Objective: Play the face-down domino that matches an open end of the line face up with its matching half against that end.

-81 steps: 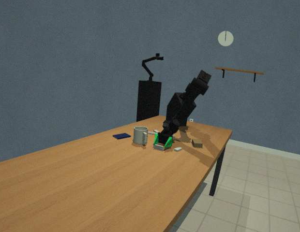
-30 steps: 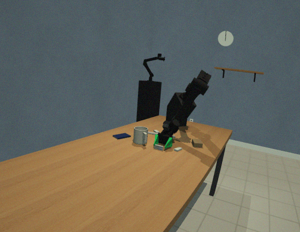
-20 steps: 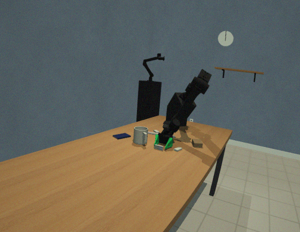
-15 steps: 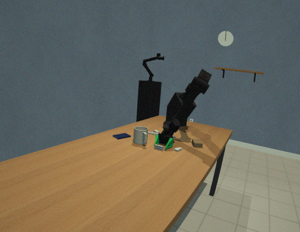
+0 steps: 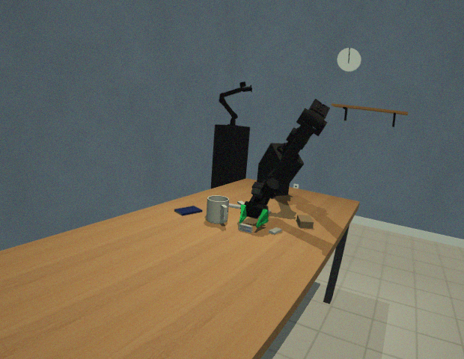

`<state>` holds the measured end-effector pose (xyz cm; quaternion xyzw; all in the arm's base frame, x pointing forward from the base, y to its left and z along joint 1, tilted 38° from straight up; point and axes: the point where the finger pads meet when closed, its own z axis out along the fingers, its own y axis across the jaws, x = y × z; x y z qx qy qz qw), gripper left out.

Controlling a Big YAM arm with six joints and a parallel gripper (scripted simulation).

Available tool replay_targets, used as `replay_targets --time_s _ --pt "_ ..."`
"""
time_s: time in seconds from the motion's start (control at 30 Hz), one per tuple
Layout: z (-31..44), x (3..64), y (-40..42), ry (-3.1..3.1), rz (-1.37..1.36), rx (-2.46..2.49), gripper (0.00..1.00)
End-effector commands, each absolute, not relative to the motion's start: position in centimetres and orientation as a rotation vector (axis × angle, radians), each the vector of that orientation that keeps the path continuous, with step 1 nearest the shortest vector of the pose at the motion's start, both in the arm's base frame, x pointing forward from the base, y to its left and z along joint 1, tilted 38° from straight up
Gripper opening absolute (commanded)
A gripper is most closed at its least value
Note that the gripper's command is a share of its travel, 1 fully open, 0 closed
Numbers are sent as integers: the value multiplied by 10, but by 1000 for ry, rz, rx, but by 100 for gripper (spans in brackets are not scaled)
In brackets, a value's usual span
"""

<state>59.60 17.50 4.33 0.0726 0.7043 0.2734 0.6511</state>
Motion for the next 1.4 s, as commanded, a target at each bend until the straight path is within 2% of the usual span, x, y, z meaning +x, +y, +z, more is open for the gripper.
replay_targets --time_s 0.0,0.5,0.83,1.1,1.37 --pt "53 596 168 1628 623 159 76" --pt "80 592 148 1792 651 112 76" --pt "128 577 113 2213 713 -48 76" --pt "131 576 111 2235 739 -17 76" --pt "147 571 101 2574 742 -238 76"
